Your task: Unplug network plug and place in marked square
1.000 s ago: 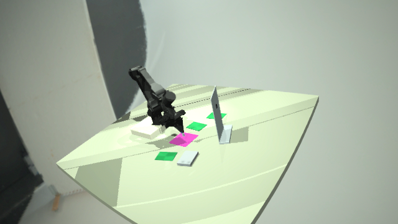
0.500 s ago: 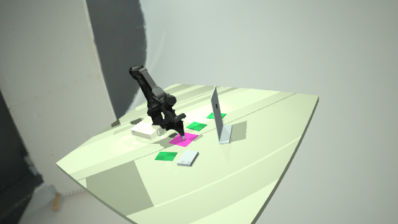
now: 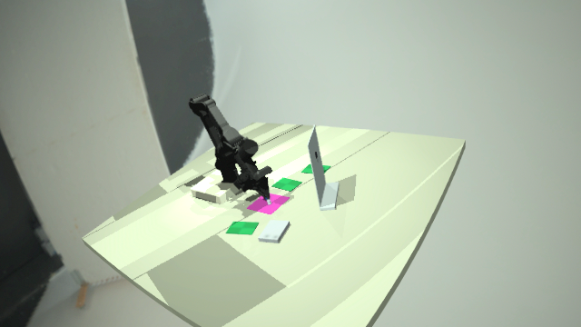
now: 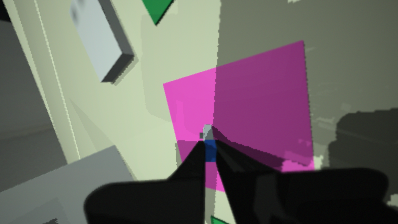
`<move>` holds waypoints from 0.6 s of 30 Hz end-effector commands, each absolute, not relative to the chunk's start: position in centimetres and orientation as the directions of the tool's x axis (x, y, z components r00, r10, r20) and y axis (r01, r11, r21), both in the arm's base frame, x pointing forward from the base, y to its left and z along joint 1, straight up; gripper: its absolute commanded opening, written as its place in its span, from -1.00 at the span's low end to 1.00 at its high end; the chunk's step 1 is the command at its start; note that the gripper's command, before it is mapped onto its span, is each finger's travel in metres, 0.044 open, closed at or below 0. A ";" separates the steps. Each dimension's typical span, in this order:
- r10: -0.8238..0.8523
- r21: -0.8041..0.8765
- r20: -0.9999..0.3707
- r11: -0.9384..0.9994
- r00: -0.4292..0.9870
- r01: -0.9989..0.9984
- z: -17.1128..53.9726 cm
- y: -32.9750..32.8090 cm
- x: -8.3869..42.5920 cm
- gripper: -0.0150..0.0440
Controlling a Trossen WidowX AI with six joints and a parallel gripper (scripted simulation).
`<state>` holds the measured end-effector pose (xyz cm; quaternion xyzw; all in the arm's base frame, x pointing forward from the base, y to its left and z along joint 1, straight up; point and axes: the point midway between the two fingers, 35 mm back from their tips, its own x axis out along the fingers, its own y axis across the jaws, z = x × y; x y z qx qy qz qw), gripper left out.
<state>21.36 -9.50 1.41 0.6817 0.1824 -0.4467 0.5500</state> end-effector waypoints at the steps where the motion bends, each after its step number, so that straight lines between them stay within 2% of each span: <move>1: -0.243 0.587 -0.809 -0.328 0.535 0.740 1.4 -9.5 21.4 -0.49; 2: -0.243 0.587 -0.809 -0.328 0.535 0.740 1.4 -9.5 21.4 -0.49; 8: -0.243 0.587 -0.809 -0.328 0.535 0.740 1.4 -9.5 21.4 0.04; 18: -0.243 0.587 -0.810 -0.329 0.534 0.740 1.7 -9.5 21.2 0.04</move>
